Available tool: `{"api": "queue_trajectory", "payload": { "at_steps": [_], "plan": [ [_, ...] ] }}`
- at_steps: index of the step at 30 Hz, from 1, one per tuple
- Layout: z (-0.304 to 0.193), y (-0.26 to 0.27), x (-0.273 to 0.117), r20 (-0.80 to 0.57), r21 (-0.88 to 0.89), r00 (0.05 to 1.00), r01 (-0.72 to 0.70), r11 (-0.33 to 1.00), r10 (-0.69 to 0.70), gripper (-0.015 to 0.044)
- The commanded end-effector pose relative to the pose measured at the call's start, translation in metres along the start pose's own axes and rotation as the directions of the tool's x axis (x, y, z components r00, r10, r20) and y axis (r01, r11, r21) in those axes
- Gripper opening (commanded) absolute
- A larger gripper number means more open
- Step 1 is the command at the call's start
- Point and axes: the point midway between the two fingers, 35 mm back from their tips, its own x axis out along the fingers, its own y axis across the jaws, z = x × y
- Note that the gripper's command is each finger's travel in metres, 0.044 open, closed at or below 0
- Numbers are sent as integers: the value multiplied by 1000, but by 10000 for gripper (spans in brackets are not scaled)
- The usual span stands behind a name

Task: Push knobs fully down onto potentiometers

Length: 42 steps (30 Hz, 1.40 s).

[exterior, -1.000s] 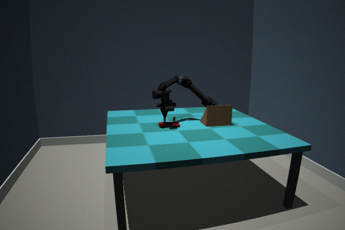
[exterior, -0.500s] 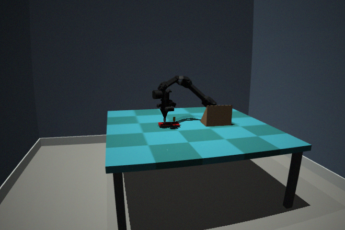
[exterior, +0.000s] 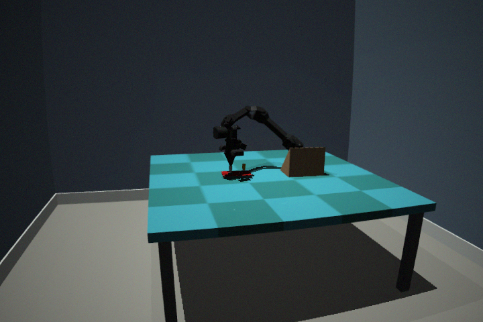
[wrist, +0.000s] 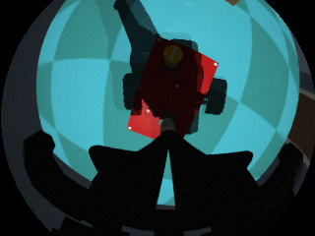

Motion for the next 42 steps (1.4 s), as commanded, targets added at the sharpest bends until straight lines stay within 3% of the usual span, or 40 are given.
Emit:
{"api": "queue_trajectory", "payload": {
  "at_steps": [1, 42],
  "plan": [
    [-1, 5, 16, 18, 21, 1000, -2, 1000, 1, 0],
    [-2, 5, 9, 18, 21, 1000, -1, 1000, 1, 0]
  ]
}}
